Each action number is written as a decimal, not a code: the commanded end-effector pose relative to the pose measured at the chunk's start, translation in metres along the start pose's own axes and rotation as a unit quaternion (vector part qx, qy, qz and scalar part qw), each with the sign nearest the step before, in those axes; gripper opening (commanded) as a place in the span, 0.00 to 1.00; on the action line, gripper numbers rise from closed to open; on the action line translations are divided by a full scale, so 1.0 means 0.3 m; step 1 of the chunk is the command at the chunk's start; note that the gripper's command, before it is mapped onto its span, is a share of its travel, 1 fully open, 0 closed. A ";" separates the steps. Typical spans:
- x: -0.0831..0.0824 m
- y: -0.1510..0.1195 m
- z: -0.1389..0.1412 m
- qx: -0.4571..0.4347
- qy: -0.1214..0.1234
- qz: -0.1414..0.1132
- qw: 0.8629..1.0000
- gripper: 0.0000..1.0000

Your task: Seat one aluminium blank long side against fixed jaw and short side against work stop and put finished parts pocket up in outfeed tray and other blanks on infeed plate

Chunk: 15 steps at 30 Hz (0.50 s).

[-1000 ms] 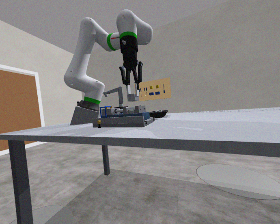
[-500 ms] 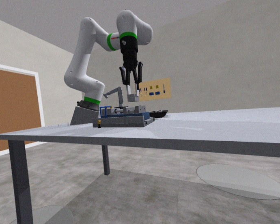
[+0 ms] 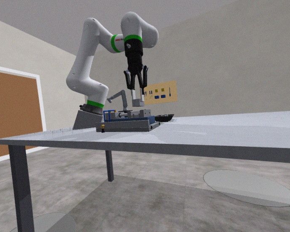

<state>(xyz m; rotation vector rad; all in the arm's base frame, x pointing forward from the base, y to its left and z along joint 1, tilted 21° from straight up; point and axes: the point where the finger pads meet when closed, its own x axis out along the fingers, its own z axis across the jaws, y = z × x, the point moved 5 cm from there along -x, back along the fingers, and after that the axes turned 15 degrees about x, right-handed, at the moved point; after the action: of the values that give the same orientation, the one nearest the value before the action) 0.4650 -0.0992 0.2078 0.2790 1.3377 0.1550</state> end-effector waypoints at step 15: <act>0.035 0.000 0.001 0.000 0.000 0.000 1.000 0.00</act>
<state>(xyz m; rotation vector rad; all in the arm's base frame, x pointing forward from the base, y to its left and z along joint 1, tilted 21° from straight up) 0.4673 -0.0967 0.1991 0.2790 1.3377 0.1550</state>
